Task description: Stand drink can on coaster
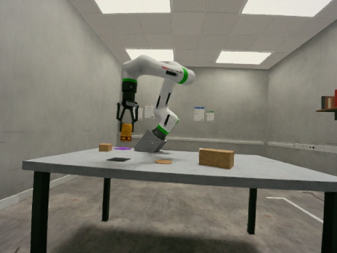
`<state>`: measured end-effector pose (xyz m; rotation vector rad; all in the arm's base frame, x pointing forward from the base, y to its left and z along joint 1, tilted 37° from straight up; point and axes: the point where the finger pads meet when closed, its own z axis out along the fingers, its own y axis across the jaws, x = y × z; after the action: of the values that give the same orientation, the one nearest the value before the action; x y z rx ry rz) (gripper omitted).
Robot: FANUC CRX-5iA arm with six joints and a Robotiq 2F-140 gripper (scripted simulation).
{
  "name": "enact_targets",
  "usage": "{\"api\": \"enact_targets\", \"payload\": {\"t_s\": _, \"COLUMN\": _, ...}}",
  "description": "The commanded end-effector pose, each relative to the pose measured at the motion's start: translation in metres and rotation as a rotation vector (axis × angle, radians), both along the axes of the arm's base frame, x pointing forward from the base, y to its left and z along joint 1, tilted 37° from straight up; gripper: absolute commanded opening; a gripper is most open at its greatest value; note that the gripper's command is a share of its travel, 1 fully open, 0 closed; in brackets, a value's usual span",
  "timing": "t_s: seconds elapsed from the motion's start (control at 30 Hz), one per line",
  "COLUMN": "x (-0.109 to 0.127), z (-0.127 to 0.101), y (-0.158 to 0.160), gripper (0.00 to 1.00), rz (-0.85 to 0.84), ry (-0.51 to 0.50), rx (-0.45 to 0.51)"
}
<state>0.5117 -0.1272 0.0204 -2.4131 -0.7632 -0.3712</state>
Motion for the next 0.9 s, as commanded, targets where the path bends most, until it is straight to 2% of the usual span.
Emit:
{"api": "enact_targets", "payload": {"t_s": 0.0, "x": 0.002, "z": 0.010, "y": 0.010, "gripper": 0.10, "rz": -0.001, "ry": -0.001, "rx": -0.004}}
{"api": "enact_targets", "payload": {"t_s": 0.3, "x": 0.003, "z": 0.039, "y": 0.047, "gripper": 0.10, "rz": -0.001, "ry": 0.000, "rx": -0.008}}
{"api": "enact_targets", "payload": {"t_s": 0.37, "x": 0.003, "z": 0.039, "y": 0.047, "gripper": 0.10, "rz": -0.001, "ry": 0.000, "rx": -0.008}}
{"api": "enact_targets", "payload": {"t_s": 0.87, "x": -0.008, "z": 0.096, "y": 0.121, "gripper": 0.10, "rz": -0.002, "ry": -0.001, "rx": -0.008}}
